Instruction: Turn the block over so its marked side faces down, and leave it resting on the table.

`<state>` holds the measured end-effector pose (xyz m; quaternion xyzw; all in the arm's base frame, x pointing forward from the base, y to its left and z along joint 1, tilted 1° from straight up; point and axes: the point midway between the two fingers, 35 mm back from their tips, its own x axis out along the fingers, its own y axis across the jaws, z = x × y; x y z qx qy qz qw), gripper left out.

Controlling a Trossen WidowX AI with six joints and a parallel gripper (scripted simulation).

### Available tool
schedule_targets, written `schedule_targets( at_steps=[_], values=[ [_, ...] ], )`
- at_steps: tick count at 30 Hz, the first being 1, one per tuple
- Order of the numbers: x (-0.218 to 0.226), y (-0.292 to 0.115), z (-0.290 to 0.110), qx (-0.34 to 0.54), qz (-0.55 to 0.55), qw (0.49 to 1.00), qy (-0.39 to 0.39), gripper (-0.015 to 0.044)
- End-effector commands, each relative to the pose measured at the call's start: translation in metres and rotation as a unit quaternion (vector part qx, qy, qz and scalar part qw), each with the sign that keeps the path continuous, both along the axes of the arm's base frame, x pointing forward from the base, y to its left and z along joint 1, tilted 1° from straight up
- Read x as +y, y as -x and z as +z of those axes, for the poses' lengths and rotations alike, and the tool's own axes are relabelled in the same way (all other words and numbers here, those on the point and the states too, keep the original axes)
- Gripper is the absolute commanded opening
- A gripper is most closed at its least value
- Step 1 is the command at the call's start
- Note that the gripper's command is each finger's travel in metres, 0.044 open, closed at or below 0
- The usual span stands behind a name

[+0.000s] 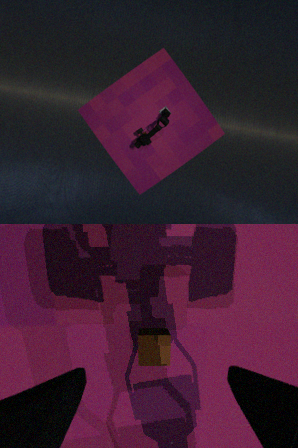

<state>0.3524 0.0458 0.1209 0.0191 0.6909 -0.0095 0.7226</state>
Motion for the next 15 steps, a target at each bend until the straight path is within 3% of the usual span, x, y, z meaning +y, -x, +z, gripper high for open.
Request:
schedule_targets(
  at_steps=[1,15],
  values=[
    [0.000,0.004,-0.026,0.016,0.002,1.000,0.000,0.0440],
    [0.000,0.002,-0.045,0.016,0.002,1.000,0.000,0.0440]
  ],
)
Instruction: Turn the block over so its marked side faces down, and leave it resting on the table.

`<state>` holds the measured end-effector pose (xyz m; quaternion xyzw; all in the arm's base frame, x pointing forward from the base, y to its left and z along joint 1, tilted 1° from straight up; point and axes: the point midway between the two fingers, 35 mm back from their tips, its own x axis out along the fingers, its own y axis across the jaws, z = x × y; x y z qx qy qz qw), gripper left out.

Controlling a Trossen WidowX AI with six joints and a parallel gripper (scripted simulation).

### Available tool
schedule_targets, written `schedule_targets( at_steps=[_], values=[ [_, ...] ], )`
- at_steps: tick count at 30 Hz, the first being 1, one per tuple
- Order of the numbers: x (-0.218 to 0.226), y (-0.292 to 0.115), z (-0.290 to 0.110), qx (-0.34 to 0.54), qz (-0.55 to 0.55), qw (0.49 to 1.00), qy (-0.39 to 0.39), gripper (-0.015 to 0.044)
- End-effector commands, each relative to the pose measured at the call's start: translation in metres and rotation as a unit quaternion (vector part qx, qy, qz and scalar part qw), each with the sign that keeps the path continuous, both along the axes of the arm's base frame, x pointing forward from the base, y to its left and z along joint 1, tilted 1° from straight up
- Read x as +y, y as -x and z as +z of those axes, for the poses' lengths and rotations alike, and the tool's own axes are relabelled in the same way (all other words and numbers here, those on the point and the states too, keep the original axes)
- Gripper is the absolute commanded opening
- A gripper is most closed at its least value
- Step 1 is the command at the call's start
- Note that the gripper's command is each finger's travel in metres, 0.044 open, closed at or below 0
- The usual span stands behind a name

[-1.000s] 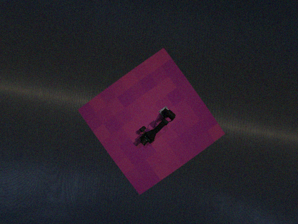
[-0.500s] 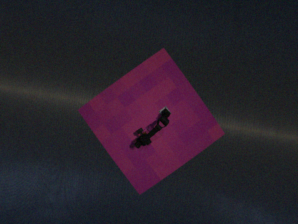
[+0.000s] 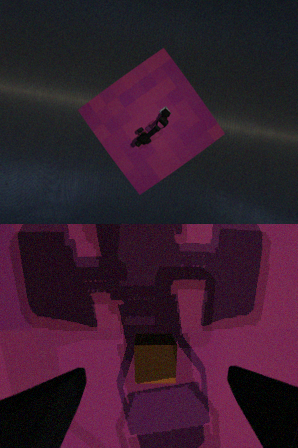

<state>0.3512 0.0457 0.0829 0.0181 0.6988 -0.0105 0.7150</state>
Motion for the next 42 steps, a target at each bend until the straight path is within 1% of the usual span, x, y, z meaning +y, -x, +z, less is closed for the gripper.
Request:
schedule_targets(
  at_steps=[1,19,31,42],
  values=[
    [0.000,0.001,-0.008,0.005,0.002,1.000,-0.001,0.0440],
    [0.001,0.001,-0.035,0.005,0.002,1.000,-0.001,0.0440],
    [0.001,0.001,-0.035,0.005,0.002,1.000,-0.001,0.0125],
    [0.001,0.001,-0.035,0.005,0.002,1.000,-0.001,0.0052]
  ],
)
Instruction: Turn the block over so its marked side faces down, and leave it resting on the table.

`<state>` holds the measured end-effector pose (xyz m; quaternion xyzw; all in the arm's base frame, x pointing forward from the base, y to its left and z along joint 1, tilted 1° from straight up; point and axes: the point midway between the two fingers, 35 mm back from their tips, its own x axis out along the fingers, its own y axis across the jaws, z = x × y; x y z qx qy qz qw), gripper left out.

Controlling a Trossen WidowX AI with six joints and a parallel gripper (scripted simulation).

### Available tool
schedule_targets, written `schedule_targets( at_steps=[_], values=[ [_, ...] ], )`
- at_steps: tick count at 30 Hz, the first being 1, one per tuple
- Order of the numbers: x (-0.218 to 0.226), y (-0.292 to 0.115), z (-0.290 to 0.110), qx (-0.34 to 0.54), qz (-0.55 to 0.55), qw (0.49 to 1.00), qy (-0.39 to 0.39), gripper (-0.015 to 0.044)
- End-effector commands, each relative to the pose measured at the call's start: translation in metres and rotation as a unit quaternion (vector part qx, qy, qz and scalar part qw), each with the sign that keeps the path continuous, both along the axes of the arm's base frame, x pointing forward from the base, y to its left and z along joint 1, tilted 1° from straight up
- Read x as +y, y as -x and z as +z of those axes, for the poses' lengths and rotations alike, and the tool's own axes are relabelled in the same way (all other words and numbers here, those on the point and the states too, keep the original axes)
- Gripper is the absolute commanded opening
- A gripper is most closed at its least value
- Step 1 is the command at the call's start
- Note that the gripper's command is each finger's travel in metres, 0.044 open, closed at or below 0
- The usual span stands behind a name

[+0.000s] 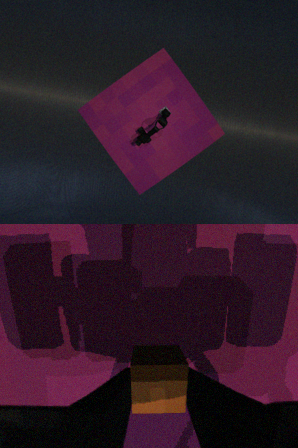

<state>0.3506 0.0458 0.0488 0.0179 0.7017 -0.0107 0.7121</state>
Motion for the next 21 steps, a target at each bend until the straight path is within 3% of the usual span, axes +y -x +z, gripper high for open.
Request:
schedule_targets(
  at_steps=[1,5,11,21],
  values=[
    [0.001,0.000,-0.001,0.001,0.001,1.000,-0.001,0.0045],
    [0.000,0.000,0.000,0.001,0.001,1.000,-0.001,0.0000],
    [0.000,0.000,0.028,0.001,0.001,1.000,-0.001,0.0000],
    [0.000,-0.001,0.026,-0.034,0.003,0.999,0.002,0.0000]
  ],
)
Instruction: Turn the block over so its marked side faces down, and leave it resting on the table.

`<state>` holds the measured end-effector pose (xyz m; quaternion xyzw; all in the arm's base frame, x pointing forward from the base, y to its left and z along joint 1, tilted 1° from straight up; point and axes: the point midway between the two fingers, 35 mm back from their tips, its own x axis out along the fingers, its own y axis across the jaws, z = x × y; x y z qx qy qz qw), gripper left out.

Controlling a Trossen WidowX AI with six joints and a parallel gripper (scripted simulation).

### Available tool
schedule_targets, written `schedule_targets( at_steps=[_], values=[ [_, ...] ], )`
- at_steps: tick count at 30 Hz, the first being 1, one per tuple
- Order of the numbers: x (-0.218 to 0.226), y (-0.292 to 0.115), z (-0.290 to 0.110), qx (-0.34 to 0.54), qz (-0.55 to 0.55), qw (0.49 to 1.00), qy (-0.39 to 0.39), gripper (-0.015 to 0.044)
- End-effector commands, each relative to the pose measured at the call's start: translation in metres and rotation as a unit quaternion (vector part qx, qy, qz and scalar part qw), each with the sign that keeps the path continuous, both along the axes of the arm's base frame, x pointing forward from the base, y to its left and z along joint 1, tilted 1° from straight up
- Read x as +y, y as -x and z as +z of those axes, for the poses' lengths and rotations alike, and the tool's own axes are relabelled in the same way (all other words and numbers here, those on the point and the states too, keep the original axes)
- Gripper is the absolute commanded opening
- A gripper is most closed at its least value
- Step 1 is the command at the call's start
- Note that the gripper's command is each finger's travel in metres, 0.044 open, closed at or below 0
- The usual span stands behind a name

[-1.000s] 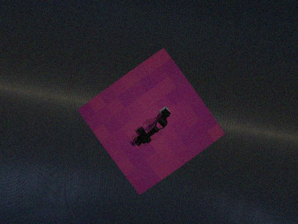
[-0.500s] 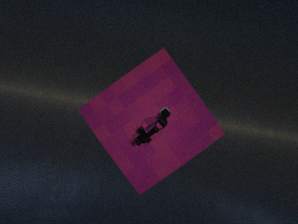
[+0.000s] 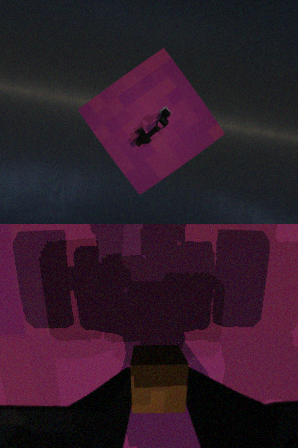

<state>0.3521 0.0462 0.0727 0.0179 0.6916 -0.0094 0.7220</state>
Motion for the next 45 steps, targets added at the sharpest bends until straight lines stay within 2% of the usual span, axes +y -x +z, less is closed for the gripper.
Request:
schedule_targets(
  at_steps=[1,27,33,45],
  values=[
    [0.000,0.001,0.001,-0.028,0.002,1.000,0.003,0.0000],
    [0.000,0.005,-0.005,-0.230,-0.002,0.973,0.009,0.0000],
    [0.000,0.006,-0.005,-0.243,-0.003,0.970,0.009,0.0000],
    [0.003,-0.005,-0.026,-0.331,0.001,0.943,0.014,0.0000]
  ],
)
